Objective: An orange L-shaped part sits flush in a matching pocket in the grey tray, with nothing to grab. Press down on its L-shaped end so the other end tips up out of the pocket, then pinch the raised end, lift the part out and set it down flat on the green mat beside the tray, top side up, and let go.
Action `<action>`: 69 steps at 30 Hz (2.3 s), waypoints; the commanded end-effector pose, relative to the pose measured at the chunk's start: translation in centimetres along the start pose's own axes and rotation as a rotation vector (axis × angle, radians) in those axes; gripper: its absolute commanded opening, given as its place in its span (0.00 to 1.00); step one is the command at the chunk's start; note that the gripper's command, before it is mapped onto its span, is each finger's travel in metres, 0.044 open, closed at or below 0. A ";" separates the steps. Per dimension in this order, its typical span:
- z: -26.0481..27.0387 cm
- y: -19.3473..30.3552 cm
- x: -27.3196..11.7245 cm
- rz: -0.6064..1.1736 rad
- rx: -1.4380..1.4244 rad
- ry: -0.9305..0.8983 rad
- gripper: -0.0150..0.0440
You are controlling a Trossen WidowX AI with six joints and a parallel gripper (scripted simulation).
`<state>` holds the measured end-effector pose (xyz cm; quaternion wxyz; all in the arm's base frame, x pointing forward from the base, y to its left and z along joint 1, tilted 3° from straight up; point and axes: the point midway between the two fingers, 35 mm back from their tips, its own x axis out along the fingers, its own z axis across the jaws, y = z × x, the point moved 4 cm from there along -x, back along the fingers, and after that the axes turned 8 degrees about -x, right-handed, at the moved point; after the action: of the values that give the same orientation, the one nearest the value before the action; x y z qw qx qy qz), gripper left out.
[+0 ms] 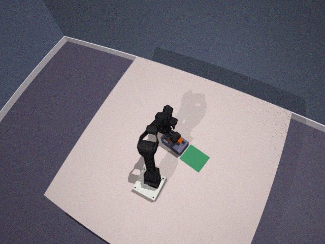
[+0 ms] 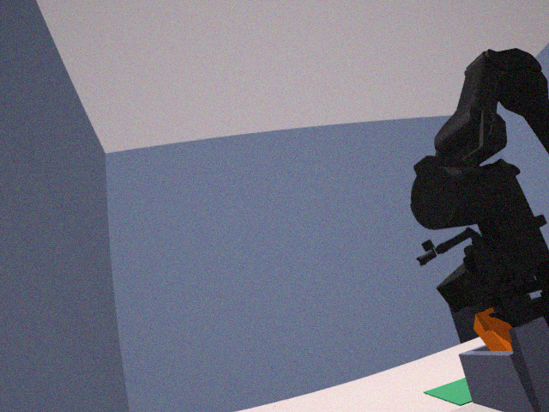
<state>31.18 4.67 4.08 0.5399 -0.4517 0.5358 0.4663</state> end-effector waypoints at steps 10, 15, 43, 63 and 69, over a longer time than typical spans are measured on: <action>0.0 0.0 0.0 0.000 0.000 0.000 0.56; 0.3 0.0 -0.3 0.001 0.000 0.001 0.56; 0.2 -0.2 -10.7 -0.014 0.002 -0.004 0.56; 0.1 -0.2 -10.7 -0.013 -0.011 -0.003 0.60; -1.6 -0.4 -10.7 -0.010 -0.354 0.003 0.73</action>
<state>31.48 3.89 14.79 0.5037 -0.4980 0.4916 0.5066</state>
